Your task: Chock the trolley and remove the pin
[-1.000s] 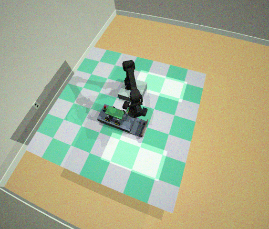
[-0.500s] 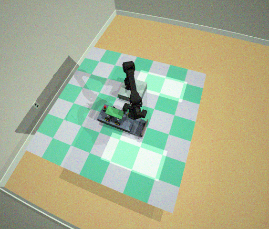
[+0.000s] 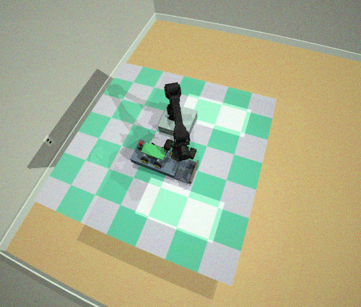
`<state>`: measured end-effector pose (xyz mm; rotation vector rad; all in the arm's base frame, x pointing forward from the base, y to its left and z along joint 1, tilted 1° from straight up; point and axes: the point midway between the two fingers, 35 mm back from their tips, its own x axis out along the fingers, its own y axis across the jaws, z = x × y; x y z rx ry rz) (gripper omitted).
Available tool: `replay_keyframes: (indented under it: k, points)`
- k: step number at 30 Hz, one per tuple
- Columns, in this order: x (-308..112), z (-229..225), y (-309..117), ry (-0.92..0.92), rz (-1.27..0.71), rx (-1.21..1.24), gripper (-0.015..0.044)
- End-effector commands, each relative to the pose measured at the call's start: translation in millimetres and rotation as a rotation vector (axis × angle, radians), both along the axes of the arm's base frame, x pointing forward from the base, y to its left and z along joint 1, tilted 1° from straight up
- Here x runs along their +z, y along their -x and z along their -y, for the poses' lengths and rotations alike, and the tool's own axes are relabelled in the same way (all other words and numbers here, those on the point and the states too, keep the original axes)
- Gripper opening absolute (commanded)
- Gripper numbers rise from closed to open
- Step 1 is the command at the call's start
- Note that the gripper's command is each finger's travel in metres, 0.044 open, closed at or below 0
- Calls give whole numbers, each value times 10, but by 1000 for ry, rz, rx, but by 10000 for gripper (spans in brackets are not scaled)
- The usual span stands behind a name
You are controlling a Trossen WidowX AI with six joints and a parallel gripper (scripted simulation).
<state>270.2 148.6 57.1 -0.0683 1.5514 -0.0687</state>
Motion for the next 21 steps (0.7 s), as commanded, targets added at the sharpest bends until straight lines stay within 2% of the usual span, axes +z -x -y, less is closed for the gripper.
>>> replay_keyframes:
  k: [1,21]
  points:
    - [5,52,0,6,2,3,0]
    - [38,213,-23,7,2,3,0]
